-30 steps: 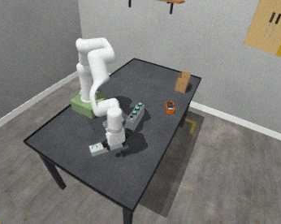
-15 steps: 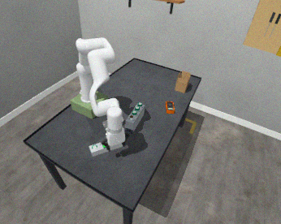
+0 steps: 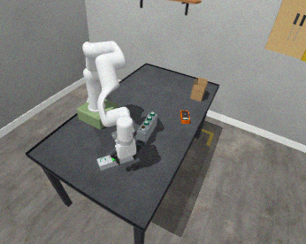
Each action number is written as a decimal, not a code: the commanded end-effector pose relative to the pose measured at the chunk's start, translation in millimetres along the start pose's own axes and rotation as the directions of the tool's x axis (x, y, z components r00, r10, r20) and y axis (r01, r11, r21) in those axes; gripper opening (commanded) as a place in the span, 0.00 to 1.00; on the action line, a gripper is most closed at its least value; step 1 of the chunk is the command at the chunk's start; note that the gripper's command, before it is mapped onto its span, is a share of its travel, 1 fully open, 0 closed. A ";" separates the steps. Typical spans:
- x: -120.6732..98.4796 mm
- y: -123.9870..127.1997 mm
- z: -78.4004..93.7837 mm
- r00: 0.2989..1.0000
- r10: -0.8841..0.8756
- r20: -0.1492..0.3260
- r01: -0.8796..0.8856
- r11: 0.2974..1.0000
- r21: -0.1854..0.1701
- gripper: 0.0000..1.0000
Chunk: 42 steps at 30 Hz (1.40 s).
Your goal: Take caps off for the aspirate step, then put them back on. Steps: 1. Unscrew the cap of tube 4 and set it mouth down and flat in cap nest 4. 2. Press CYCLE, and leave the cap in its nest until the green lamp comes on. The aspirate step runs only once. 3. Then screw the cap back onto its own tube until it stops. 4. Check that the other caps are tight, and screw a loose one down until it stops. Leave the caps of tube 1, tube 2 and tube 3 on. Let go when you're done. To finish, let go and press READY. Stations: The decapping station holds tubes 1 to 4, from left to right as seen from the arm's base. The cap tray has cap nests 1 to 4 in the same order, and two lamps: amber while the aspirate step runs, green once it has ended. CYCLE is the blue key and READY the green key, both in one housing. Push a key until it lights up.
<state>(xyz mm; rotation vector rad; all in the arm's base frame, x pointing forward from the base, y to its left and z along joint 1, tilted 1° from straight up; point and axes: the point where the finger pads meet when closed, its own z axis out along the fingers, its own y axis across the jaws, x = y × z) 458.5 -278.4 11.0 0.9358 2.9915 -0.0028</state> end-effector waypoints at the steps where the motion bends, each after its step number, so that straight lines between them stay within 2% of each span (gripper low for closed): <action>1: -1.8 0.1 -2.0 1.000 0.000 0.004 0.000 1.000 -0.011 1.00; 41: -1.8 0.1 -2.0 1.000 0.000 0.004 0.000 1.000 -0.011 1.00; 42: 3.5 -5.4 -5.4 1.000 0.000 0.004 0.000 1.000 -0.011 0.46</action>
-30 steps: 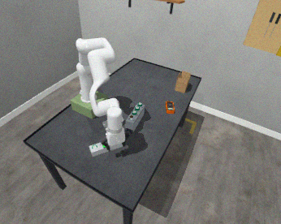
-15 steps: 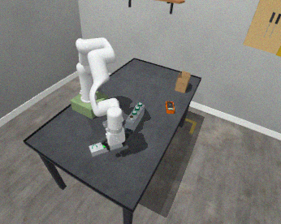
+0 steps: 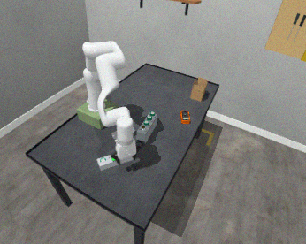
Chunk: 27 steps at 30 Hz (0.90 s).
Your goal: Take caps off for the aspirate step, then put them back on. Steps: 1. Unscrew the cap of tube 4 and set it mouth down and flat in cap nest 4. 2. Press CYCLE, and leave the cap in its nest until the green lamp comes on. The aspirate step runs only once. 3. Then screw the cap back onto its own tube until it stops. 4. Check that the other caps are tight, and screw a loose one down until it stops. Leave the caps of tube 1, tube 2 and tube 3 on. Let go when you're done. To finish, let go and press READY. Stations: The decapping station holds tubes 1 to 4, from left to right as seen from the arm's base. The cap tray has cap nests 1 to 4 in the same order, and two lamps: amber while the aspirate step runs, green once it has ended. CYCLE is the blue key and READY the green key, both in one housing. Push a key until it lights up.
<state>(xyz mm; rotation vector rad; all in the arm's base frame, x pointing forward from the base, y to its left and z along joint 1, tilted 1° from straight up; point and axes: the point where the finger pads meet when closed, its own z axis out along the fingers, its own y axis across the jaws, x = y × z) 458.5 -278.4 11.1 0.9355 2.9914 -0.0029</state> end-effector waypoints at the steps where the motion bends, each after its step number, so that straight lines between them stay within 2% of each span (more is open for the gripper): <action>1: 8.8 -10.8 -8.7 1.000 0.000 0.004 0.000 1.000 -0.011 0.46; 4: 24.3 -26.9 -18.7 1.000 0.000 0.004 0.000 1.000 -0.011 0.46; 6: 24.3 -26.9 -18.7 1.000 0.000 0.004 0.000 1.000 -0.011 0.46; 27: 99.2 -104.4 -66.9 1.000 0.000 0.004 0.000 1.000 -0.010 0.46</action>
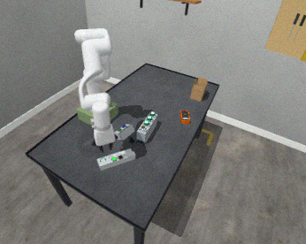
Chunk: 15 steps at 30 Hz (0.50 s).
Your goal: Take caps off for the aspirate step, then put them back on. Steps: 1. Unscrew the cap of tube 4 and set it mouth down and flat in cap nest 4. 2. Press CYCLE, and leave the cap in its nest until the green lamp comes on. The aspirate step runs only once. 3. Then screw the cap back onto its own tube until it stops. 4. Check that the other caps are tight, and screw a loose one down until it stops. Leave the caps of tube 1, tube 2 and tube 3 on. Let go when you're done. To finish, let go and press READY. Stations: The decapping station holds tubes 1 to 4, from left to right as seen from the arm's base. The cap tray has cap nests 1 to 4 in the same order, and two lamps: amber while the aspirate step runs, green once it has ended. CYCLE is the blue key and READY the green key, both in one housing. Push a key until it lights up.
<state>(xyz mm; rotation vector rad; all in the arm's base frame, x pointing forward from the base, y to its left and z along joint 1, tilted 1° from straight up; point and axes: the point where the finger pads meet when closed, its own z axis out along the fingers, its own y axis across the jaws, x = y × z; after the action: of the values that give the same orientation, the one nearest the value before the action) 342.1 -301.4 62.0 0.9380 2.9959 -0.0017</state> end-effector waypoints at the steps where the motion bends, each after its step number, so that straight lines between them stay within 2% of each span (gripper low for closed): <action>1: 20.3 -22.6 -17.3 1.000 0.000 0.009 0.001 1.000 -0.011 0.46; 15: 24.5 -27.0 -20.0 1.000 0.000 0.009 0.001 1.000 -0.011 0.46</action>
<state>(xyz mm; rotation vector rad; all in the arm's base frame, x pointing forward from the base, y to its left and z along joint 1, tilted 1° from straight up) 306.2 -308.3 79.8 0.9366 2.9948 -0.0032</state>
